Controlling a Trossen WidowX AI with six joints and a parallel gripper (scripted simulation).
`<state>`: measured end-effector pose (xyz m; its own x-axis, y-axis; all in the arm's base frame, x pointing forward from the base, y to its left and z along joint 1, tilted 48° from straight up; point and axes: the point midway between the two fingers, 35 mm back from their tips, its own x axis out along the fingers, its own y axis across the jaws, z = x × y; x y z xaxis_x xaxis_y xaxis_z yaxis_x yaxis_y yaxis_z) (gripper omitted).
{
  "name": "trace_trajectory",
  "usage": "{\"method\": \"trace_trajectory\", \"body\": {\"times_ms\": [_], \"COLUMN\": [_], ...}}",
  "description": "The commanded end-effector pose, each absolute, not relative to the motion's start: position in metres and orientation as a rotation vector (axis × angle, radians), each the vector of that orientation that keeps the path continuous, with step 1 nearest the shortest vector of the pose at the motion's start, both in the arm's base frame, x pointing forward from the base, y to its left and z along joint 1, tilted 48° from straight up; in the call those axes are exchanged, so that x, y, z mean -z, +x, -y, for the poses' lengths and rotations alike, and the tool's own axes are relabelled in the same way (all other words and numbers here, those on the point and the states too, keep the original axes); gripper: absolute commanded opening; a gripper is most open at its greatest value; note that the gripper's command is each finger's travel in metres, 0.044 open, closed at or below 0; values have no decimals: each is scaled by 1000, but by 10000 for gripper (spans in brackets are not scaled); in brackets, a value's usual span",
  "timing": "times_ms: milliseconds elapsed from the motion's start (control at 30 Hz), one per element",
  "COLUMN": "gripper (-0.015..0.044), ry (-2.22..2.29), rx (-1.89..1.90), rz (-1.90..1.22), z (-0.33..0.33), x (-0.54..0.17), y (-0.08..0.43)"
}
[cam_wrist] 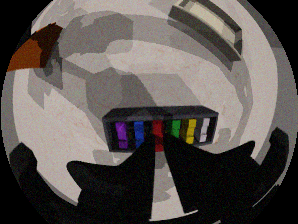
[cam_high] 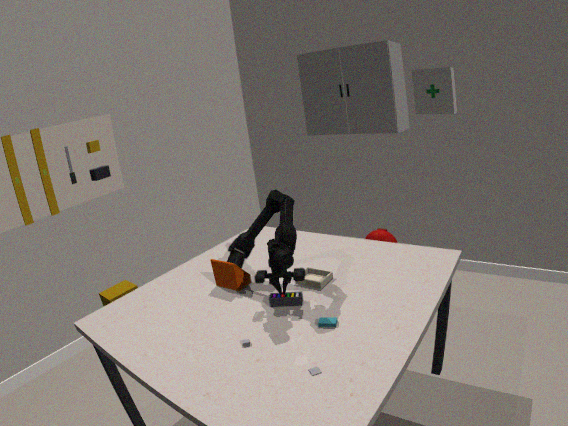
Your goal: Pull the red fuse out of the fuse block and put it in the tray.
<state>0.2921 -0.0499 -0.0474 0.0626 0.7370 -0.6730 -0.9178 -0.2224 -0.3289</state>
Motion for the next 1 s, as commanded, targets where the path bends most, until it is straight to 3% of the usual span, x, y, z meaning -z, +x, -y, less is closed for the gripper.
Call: {"method": "trace_trajectory", "body": {"times_ms": [0,967], "gripper": [0,0], "ry": [-917,-915], "rx": [-1558,-1557], "rz": [-264,-264], "z": [53,63], "x": [46,36], "y": [293,292]}}
